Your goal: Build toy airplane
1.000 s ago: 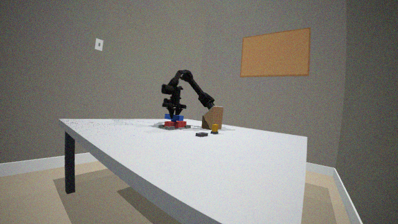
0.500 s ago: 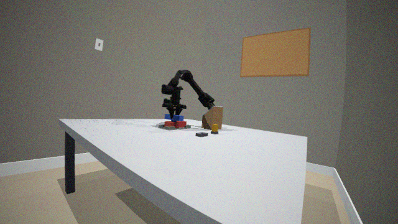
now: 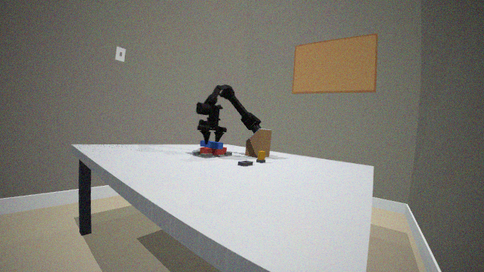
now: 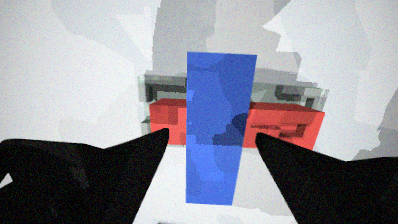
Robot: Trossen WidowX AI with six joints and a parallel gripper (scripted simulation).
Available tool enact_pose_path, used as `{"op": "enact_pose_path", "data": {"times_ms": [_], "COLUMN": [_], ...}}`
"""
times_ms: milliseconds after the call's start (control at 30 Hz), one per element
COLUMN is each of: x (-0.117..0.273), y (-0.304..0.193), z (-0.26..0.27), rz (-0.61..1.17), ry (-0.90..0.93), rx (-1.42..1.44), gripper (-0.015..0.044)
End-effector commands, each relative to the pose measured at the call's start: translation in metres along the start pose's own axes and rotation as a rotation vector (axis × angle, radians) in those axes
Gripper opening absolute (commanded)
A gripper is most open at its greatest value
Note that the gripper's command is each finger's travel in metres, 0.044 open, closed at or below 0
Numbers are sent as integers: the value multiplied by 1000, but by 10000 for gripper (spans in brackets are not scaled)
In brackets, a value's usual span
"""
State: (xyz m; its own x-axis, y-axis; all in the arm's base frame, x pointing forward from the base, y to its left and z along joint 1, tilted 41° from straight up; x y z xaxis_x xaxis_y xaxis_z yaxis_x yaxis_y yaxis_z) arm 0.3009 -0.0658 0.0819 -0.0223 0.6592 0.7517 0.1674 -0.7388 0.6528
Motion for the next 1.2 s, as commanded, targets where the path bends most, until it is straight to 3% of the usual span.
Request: {"op": "enact_pose_path", "data": {"times_ms": [0, 200, 400, 633, 1167], "x": [0, 3, 81, 84, 80], "y": [0, 0, -1, -3, -1], "z": [0, 0, 1, 5, 7], "rz": [0, 0, 1, 1, 3], "ry": [0, 0, -3, -3, -2], "rx": [0, 0, 5, 20, 1388], "gripper": [440, 440, 440, 440, 440]}}
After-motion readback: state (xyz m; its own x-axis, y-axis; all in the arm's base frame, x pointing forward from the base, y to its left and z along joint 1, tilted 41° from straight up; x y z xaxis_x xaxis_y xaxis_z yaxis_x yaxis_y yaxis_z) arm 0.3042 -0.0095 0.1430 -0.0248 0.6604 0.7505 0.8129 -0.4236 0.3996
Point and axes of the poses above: the point midway between the two fingers, 35 mm back from their tips, its own x axis back along the fingers, its own z axis across the jaws, y = z × x, the point moved 6 cm from there along x, back along the fingers, and after that the axes turned 1 degree about x, right-handed, at the moved point
